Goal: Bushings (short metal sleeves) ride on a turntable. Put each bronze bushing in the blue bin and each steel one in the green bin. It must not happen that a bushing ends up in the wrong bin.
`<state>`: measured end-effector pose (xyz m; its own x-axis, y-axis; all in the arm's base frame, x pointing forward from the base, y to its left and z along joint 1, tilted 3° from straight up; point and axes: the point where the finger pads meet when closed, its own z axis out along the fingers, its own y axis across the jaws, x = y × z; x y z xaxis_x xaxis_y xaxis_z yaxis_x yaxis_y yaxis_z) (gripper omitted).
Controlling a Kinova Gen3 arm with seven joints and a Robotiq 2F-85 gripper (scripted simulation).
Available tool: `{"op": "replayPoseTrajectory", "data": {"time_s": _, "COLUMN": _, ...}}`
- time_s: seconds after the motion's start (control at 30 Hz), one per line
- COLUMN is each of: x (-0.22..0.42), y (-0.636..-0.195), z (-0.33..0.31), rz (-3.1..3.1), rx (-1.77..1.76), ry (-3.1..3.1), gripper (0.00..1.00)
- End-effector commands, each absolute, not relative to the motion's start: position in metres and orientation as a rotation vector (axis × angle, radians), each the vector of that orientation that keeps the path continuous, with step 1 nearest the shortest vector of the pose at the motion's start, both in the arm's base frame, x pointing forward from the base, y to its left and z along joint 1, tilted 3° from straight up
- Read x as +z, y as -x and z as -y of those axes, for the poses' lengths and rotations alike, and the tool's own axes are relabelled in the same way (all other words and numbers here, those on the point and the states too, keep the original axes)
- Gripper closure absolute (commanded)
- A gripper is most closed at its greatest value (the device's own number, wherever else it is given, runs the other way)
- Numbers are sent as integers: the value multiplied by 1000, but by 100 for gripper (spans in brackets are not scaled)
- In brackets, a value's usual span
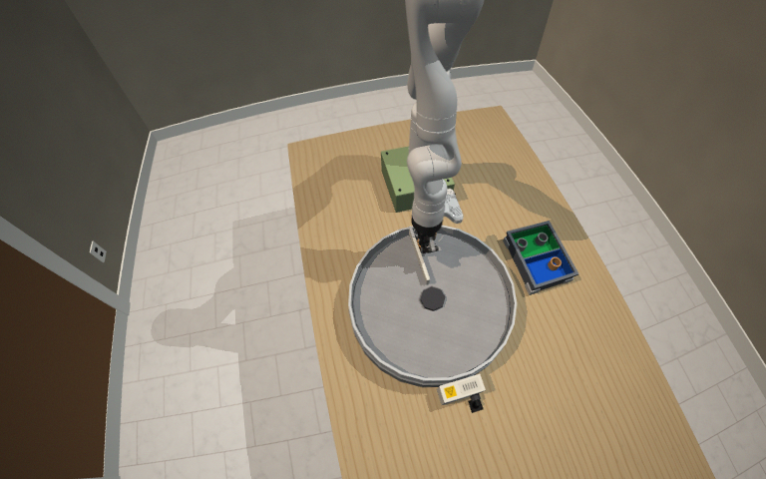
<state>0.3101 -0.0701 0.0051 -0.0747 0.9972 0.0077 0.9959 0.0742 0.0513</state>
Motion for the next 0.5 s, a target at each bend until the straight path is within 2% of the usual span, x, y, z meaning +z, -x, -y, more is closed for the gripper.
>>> {"op": "replayPoseTrajectory", "data": {"time_s": 0.0, "x": 2, "y": -309, "z": 69, "rz": -2285, "rx": 63, "ry": -2117, "gripper": 86}}
{"op": "replayPoseTrajectory", "data": {"time_s": 0.37, "x": 1, "y": -309, "z": 69, "rz": -2285, "rx": 63, "ry": -2117, "gripper": 86}}
{"op": "replayPoseTrajectory", "data": {"time_s": 0.4, "x": 1, "y": -309, "z": 69, "rz": -2285, "rx": 64, "ry": -2117, "gripper": 100}}
{"op": "replayPoseTrajectory", "data": {"time_s": 0.47, "x": 1, "y": -309, "z": 69, "rz": -2285, "rx": 64, "ry": -2117, "gripper": 100}}
